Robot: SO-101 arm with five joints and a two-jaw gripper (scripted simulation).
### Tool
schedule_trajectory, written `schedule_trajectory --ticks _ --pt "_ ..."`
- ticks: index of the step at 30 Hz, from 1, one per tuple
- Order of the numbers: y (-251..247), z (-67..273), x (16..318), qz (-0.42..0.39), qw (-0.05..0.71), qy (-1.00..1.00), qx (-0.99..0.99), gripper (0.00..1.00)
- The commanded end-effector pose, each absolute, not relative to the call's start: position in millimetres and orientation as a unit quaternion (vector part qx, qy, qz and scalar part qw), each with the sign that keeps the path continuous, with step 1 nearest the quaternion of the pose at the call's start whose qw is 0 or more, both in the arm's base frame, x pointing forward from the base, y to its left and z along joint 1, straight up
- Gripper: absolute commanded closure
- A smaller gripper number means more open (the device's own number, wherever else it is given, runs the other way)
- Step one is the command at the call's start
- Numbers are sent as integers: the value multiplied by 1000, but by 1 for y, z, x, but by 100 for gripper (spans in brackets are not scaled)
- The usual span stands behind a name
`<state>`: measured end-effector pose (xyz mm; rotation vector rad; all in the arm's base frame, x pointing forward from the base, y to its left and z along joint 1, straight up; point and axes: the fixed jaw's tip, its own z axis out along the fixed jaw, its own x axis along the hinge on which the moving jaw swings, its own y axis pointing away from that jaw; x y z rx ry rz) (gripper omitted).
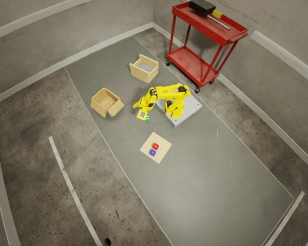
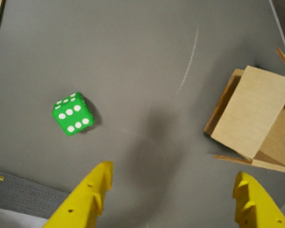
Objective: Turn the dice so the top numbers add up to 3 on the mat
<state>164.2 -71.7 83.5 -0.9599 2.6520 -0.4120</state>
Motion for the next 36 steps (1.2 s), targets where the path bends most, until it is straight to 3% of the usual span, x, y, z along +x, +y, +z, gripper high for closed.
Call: schedule_trajectory --ticks 1,16,36 --pt "-70 85 167 -129 144 933 -303 65" --pt "-64 82 181 -50 116 992 -27 65" --pt "-62 76 192 -12 75 980 183 65"
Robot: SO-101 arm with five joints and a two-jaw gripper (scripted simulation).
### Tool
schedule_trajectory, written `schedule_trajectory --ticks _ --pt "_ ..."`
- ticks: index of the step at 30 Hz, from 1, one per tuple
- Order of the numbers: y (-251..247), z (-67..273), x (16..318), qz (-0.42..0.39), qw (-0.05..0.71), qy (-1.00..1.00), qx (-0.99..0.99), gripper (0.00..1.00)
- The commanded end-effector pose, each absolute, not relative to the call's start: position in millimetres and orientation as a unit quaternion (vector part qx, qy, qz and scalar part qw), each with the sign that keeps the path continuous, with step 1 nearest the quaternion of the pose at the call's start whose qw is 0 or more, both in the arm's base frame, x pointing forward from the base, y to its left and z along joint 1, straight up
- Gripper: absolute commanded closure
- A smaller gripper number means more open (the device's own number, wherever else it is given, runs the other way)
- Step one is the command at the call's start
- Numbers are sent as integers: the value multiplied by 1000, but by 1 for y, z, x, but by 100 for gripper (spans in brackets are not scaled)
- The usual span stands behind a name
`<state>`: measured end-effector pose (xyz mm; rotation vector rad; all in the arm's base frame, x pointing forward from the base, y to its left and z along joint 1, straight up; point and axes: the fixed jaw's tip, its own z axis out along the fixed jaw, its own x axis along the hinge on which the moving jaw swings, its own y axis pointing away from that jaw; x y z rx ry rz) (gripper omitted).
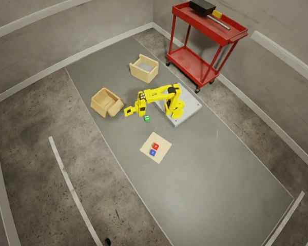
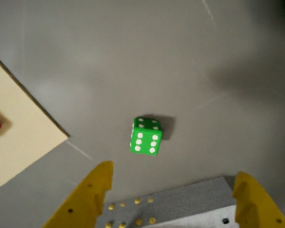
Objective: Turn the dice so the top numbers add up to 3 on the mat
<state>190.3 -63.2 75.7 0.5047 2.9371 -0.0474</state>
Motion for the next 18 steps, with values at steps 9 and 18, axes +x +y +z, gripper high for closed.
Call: schedule_trajectory --ticks 9,18 --pt "-61 75 194 -8 67 974 218 65" --pt "-61 75 194 -8 65 973 220 65"
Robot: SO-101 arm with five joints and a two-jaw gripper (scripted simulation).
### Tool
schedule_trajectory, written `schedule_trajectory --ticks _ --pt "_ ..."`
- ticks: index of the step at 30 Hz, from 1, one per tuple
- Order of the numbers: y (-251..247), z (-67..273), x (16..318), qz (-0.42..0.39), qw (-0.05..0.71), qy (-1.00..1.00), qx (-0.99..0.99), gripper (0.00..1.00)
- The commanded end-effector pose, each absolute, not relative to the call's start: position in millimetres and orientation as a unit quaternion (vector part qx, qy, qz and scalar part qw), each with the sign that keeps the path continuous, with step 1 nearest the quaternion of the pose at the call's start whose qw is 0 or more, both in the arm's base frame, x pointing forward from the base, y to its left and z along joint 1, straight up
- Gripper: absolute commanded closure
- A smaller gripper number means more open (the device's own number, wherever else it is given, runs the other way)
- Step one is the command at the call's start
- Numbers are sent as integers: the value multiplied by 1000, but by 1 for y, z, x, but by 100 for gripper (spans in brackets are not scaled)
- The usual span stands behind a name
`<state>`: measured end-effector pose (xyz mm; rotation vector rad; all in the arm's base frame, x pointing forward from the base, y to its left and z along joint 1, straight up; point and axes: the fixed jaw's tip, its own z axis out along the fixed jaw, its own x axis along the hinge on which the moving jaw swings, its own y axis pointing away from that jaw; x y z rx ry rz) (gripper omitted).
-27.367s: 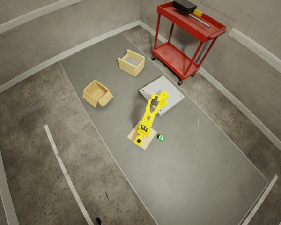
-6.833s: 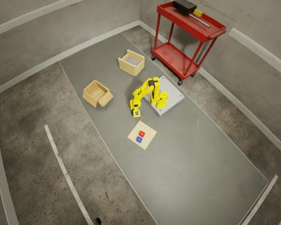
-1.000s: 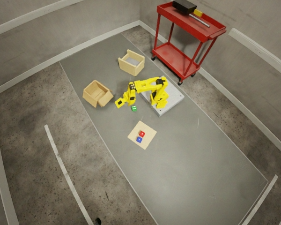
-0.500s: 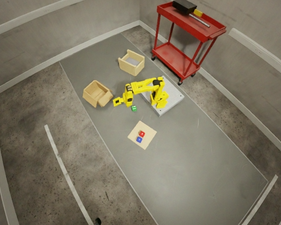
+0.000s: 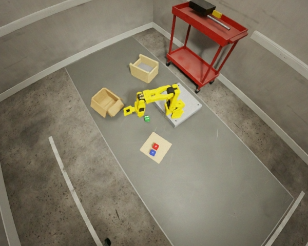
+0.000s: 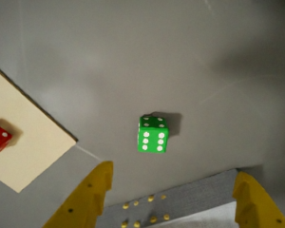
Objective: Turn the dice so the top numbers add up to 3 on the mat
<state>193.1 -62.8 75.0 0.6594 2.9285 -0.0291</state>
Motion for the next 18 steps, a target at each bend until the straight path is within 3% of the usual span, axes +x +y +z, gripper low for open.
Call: schedule_trajectory --ticks 1,18 --pt "-61 74 194 -8 64 973 220 65" --pt "-53 20 171 13 -103 970 219 65"
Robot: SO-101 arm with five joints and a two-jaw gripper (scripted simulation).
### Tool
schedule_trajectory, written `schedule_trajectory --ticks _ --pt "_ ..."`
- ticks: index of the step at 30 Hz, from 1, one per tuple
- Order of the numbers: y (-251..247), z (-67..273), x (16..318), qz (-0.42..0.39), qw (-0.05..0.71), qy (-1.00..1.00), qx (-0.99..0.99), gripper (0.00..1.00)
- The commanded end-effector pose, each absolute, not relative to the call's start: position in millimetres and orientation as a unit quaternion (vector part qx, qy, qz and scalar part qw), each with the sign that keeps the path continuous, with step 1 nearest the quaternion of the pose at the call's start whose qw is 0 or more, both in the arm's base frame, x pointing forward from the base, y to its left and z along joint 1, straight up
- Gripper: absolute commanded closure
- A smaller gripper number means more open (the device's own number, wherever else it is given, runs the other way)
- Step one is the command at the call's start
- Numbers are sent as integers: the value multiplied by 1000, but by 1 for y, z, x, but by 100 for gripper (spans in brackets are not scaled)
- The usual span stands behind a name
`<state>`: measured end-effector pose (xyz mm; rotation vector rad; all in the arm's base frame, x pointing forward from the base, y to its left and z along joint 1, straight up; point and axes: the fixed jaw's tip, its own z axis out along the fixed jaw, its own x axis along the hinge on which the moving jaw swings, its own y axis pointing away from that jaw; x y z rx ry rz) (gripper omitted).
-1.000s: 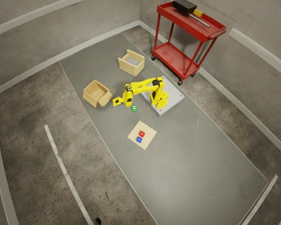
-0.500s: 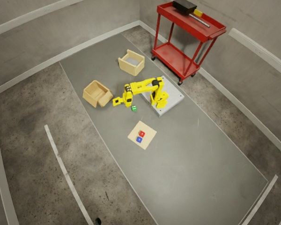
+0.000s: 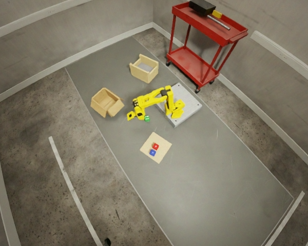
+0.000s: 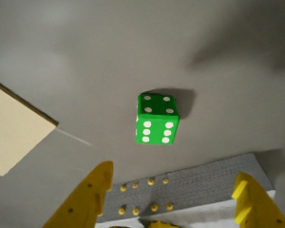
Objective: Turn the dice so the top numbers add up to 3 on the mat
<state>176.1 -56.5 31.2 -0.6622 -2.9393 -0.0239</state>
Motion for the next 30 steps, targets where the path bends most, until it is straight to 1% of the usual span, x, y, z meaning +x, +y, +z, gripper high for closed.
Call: schedule_trajectory --ticks 1,5,9,30 --pt "-52 15 168 -14 117 -969 -219 65" --pt "-49 3 159 -19 160 -963 -217 65" --pt "-47 -2 155 -22 179 -959 -217 65" --pt "-45 -4 156 -19 188 -958 -217 65"
